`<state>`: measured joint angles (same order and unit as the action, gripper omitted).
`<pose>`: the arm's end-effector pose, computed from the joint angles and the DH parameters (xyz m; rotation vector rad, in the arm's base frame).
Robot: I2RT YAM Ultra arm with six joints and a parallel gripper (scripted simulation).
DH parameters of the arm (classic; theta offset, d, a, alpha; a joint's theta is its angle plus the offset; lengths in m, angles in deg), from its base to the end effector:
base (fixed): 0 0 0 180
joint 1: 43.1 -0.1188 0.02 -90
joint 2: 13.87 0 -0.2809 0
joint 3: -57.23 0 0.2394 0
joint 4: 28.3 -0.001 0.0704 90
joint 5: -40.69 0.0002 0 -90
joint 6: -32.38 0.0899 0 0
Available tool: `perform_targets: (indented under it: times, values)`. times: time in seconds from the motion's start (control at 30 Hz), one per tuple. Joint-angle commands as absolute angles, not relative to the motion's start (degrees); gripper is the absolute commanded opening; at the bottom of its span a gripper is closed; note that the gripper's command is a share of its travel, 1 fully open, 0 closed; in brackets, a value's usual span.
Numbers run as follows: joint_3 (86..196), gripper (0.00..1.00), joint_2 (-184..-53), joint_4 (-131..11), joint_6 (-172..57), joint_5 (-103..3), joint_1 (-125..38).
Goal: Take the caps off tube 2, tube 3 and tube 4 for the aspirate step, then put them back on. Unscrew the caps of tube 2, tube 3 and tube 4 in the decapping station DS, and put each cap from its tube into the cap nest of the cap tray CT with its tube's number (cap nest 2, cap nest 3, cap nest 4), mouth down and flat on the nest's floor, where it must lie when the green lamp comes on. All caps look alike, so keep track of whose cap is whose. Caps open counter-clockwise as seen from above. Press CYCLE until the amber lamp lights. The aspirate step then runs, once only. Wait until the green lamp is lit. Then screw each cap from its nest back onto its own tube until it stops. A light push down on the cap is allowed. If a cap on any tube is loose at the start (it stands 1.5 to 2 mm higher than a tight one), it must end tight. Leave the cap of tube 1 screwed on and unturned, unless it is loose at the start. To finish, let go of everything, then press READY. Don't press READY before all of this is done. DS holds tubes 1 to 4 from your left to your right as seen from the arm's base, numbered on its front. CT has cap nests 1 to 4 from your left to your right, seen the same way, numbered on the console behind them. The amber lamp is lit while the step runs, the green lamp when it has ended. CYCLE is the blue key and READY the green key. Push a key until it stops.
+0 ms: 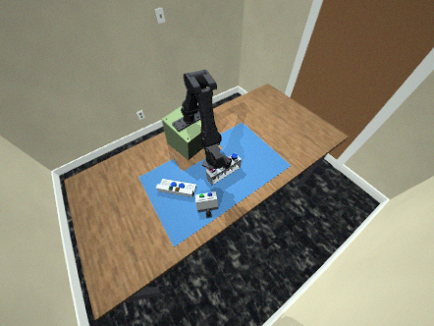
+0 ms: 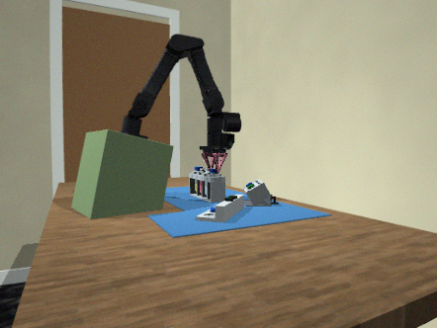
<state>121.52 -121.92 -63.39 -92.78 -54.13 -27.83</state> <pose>0.3020 -0.0736 0.0633 -0.5179 2.8838 -0.0103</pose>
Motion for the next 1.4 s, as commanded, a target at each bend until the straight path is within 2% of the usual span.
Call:
perform_targets:
  times: [0.0,0.67,1.0,1.03,1.37]
  values:
    - [121.70,0.00,-121.56,-63.21,-106.86,-53.82,-27.83]
    - [121.71,0.00,-121.47,-63.33,-157.89,-53.83,-27.82]
    - [121.71,0.00,-121.47,-63.33,-157.90,-53.83,-27.82]
    - [121.71,0.49,-121.47,-63.33,-157.90,-53.83,-27.82]
    - [121.71,0.49,-121.47,-63.32,-157.90,-53.83,-27.82]
